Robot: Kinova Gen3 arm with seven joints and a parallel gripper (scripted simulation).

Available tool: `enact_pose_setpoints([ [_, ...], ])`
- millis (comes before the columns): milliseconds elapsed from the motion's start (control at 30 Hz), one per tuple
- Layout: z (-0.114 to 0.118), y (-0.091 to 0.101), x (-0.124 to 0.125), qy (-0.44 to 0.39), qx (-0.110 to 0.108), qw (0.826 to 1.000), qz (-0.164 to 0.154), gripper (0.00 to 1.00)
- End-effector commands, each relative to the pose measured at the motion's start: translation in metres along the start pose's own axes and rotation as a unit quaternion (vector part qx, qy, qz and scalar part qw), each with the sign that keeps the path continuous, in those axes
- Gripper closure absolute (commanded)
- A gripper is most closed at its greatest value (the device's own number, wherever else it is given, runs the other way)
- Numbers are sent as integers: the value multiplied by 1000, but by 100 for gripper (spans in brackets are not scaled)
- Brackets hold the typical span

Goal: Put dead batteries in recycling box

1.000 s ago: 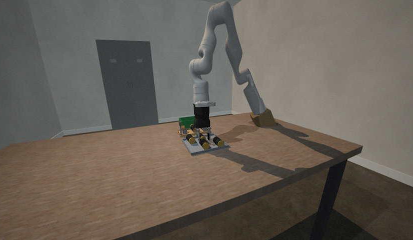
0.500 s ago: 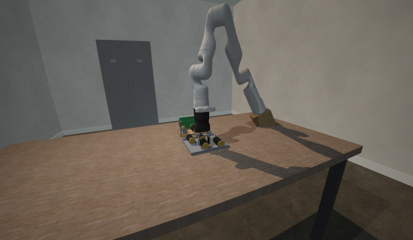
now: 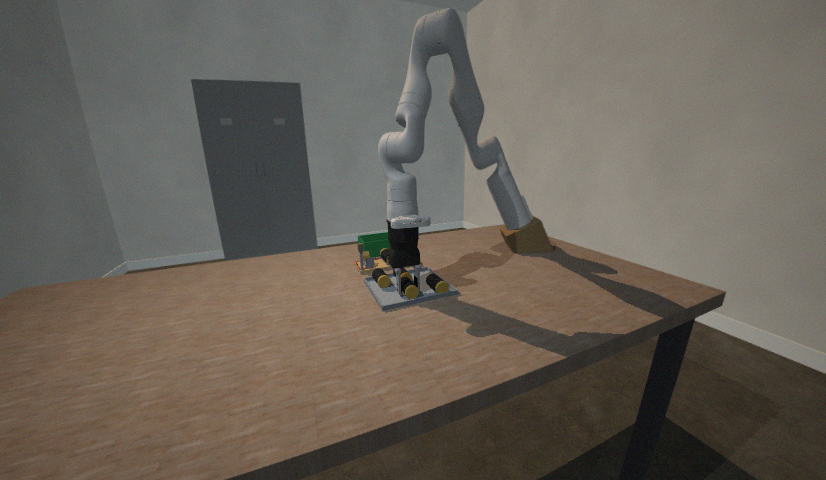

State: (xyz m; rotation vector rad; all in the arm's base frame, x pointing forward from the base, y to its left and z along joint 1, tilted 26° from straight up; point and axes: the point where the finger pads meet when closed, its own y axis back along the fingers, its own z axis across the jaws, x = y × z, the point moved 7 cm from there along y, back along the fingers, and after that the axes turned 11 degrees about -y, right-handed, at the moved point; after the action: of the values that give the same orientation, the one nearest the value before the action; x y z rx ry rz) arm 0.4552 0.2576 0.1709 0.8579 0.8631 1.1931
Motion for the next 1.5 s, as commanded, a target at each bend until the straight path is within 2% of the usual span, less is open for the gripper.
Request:
enact_pose_setpoints([
  [0, 0, 1, 0, 0, 0, 1000, 1, 43],
  [1033, 0, 3, 0, 0, 0, 1000, 1, 43],
  [1333, 0, 39, 0, 0, 0, 1000, 1, 43],
  [1467, 0, 45, 0, 0, 0, 1000, 1, 43],
])
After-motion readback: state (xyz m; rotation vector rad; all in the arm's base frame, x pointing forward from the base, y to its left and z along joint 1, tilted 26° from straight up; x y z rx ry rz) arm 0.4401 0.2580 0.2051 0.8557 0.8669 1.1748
